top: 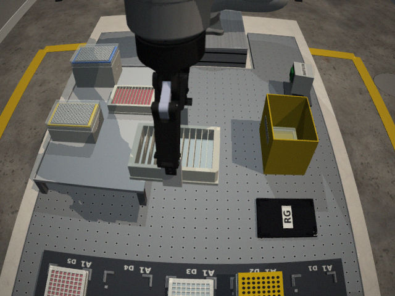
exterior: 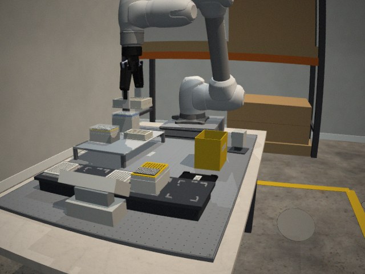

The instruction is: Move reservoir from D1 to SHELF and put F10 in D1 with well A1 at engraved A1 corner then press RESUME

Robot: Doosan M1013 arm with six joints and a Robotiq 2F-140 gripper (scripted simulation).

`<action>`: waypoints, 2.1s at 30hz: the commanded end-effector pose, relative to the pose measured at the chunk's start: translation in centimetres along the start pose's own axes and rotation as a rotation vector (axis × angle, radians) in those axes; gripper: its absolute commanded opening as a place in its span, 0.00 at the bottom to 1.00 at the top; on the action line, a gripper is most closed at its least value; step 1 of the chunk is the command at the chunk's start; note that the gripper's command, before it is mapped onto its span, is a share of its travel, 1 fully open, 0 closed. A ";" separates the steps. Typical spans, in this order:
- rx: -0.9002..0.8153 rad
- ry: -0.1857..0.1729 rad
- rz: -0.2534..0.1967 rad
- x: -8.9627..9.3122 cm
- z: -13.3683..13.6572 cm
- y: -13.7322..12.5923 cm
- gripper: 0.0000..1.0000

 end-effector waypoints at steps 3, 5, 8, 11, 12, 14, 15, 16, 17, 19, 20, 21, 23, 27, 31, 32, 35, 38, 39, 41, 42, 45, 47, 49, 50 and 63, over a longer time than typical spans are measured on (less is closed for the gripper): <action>0.000 0.000 0.000 0.0 0.9 -0.1 0.00; 0.000 0.000 0.000 0.0 1.3 -0.2 0.00; 0.000 0.000 0.000 0.0 2.0 -0.3 0.00; 0.000 0.000 0.000 0.0 2.7 -0.4 0.00; 0.000 0.000 0.000 0.0 2.9 -0.5 0.00; 0.000 0.000 0.000 0.0 3.4 -0.6 0.00; 0.000 0.000 0.000 0.0 3.6 -0.6 0.00; 0.000 0.000 0.000 0.0 3.9 -0.6 0.00; 0.000 0.000 0.000 0.0 4.1 -0.7 0.00; 0.000 0.000 0.000 0.0 4.3 -0.7 0.00; 0.000 0.000 0.000 0.0 4.3 -0.7 0.00; 0.000 0.000 0.000 0.0 4.6 -0.7 0.00; 0.000 0.000 0.000 0.0 5.0 -0.8 0.00; 0.000 0.000 0.000 0.0 5.9 -1.0 0.00; 0.000 0.000 0.000 0.0 6.9 -1.1 0.00; 0.000 0.000 0.000 0.0 7.1 -1.1 0.00; 0.000 0.000 0.000 0.0 7.8 -1.3 0.00; 0.000 0.000 0.000 0.0 8.0 -1.3 0.00; 0.000 0.000 0.000 0.0 8.2 -1.3 0.00; 0.000 0.000 0.000 0.0 8.7 -1.4 0.00; 0.000 0.000 0.000 0.0 8.9 -1.4 0.00; 0.000 0.000 0.000 0.0 9.6 -1.6 0.00; 0.000 0.000 0.000 0.0 10.1 -1.6 0.00; 0.000 0.000 0.000 0.0 10.5 -1.7 0.00; 0.000 0.000 0.000 0.0 10.8 -1.7 0.00; 0.000 0.000 0.000 0.0 13.3 -2.2 0.00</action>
Point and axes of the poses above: the point where the finger pads meet when closed, its own x axis out along the fingers, its own z axis across the jaws, y = z × x, the point moved 1 cm from there along -x, back along the fingers, and after that the axes turned 12 degrees about -x, right-handed, at the moved point
